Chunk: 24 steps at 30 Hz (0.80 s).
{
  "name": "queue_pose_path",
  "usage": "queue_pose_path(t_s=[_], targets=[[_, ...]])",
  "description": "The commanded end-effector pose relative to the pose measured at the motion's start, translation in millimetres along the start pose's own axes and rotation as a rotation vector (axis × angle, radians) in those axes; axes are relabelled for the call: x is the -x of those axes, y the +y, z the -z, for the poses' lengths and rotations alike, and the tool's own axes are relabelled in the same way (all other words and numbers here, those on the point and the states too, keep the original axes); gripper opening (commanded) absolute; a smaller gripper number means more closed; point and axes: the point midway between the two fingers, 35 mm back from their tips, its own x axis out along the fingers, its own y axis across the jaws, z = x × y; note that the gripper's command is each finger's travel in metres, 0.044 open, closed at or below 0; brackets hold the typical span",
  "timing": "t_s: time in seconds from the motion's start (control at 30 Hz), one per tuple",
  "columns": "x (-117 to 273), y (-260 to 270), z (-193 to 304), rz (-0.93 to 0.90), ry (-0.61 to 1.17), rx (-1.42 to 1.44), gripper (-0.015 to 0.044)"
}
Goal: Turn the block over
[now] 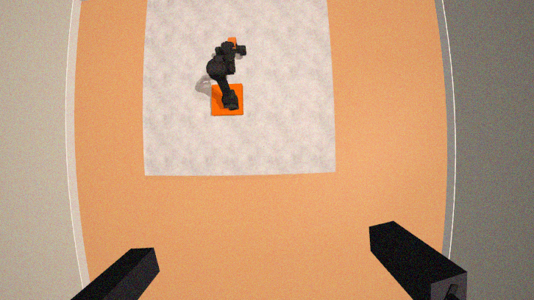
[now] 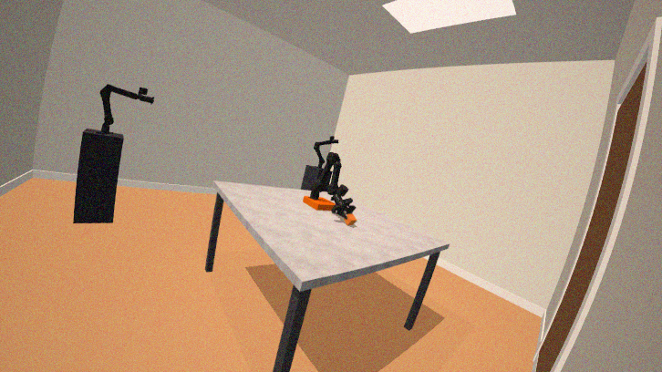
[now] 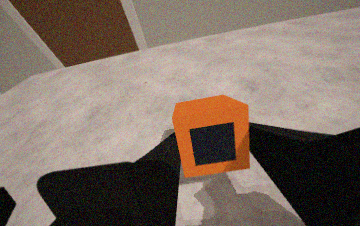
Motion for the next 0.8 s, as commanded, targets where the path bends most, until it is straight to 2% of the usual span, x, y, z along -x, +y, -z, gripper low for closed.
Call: queue_pose_path(t_s=[0.0, 0.1, 0.67, 0.77], targets=[[0.0, -0.4, -0.6, 0.003, -0.004, -0.003, 0.0], [0.0, -0.4, -0.6, 0.003, -0.004, -0.003, 0.0], [0.0, -0.4, -0.6, 0.003, -0.004, -0.003, 0.044], [0.0, -0.4, -0.6, 0.003, -0.004, -0.003, 0.044]])
